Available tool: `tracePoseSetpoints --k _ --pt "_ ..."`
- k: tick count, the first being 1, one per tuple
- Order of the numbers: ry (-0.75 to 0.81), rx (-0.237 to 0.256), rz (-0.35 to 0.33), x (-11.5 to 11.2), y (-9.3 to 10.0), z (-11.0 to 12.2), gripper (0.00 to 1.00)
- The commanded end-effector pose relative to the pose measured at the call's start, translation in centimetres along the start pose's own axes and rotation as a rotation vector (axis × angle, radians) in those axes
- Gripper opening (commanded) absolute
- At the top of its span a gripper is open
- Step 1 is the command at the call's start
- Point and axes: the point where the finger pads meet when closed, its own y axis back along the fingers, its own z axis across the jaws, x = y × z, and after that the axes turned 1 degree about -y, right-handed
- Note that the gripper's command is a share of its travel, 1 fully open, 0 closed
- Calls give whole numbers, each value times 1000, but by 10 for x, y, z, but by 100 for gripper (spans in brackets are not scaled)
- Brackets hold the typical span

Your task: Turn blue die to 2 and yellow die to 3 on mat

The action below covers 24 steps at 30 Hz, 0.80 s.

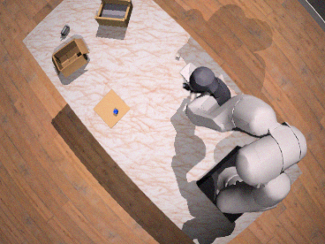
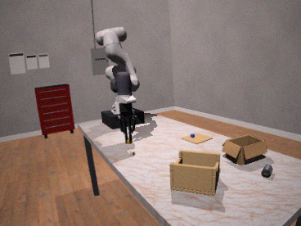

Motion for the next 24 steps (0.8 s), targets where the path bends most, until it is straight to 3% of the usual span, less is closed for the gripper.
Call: tracePoseSetpoints --k 1,7,9,18,24 --pt "-2 2 3 1 1 -1 18" --pt "-2 2 3 1 26 -1 18" --pt "-2 2 3 1 26 -1 18" --pt "-2 2 3 1 89 -1 18" --pt "-2 2 3 1 100 -1 18"
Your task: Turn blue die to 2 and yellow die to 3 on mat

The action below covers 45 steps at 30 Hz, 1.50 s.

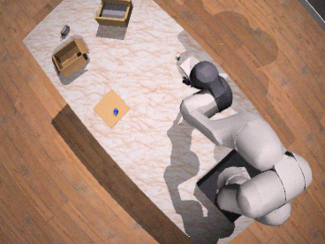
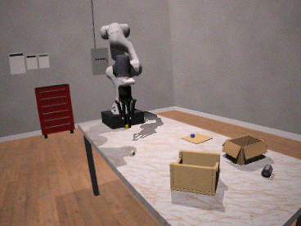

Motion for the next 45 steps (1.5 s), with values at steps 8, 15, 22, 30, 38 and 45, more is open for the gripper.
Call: tracePoseSetpoints --k 8,15,22,30,38,45 --pt "45 -7 -37 -10 0 6 18" --pt "21 -11 -34 -4 1 -12 18" --pt "-90 -23 -22 9 6 -106 18" --pt "-122 -25 -20 9 7 -135 18" --pt "-200 -25 -16 -2 9 -206 18" --pt "-257 -24 -15 -17 9 -257 18"
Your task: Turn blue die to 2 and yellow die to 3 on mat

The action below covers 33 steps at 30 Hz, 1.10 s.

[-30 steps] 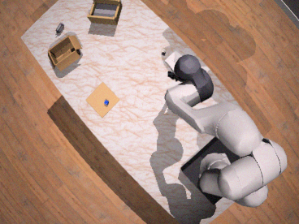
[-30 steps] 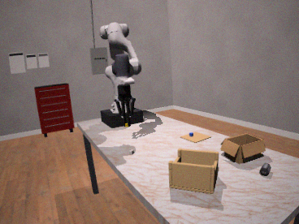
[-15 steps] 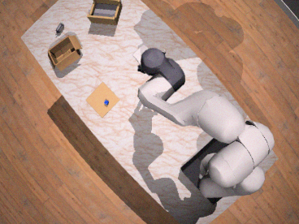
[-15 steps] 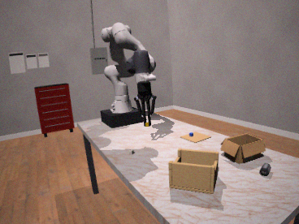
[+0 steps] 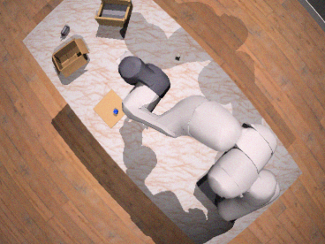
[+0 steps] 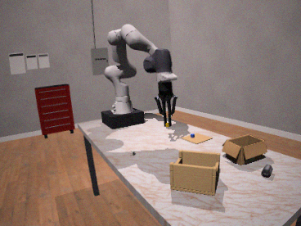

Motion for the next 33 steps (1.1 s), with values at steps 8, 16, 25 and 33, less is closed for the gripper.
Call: tracePoseSetpoints --k 8,16,25,33 --pt "-211 -41 1 -33 -5 -54 18" --pt "-301 -37 -6 -84 -8 -121 18" --pt "-365 -35 -15 -127 -11 -163 18" --pt "-371 -35 -15 -131 -11 -167 18"
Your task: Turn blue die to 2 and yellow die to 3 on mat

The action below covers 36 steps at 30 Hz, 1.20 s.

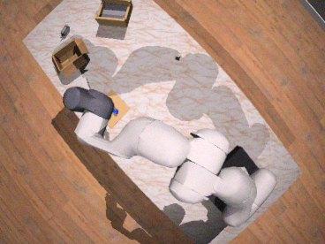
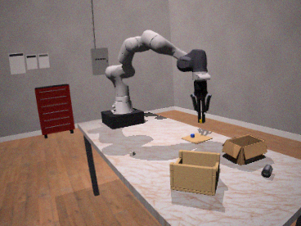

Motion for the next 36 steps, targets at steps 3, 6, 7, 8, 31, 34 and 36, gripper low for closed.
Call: tracePoseSetpoints --k 3,6,7,8,31,34,36 --pt "-73 -17 2 2 -2 3 18" --pt "-73 -17 2 2 -2 3 18" --pt "-73 -17 2 2 -2 3 18" --pt "-73 -17 2 2 -2 3 18" --pt "-73 -17 2 2 -76 4 18" --pt "-73 -17 2 2 -86 4 18" --pt "-73 -17 2 2 -91 4 18"
